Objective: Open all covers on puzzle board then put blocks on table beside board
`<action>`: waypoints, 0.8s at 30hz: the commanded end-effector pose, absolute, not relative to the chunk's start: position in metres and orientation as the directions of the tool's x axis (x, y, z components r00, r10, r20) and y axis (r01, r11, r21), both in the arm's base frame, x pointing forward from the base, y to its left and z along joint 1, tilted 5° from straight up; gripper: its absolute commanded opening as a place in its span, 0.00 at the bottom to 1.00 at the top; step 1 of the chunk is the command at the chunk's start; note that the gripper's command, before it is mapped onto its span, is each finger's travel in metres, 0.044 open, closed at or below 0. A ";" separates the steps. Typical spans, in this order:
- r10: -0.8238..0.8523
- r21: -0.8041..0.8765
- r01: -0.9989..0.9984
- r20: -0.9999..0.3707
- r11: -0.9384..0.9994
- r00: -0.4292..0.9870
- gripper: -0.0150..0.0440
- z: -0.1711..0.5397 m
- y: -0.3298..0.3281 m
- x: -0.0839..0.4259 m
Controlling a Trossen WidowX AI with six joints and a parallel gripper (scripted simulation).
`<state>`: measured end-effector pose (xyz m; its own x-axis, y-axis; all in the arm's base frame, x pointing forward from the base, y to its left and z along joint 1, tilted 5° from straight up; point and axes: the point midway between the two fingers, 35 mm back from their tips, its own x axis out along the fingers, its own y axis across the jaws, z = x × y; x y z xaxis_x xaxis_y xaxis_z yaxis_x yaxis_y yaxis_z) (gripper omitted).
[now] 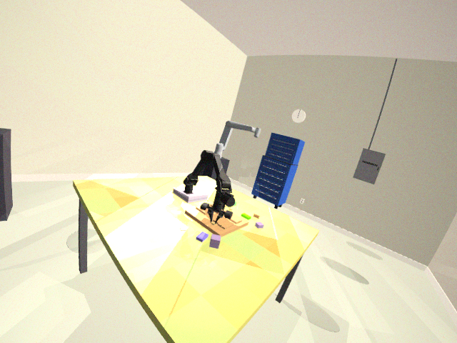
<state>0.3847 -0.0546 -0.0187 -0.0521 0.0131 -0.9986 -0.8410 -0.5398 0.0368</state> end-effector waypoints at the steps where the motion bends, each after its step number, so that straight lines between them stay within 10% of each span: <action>1: 0.013 0.036 -0.841 -0.999 -0.540 -0.051 0.39 -0.018 -0.055 0.385; 24: 0.011 0.037 -0.840 -0.999 -0.541 -0.052 0.39 0.006 -0.055 0.387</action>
<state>0.3854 -0.0543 -0.0011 -0.0576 0.0138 -0.9982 -0.8403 -0.5405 0.0410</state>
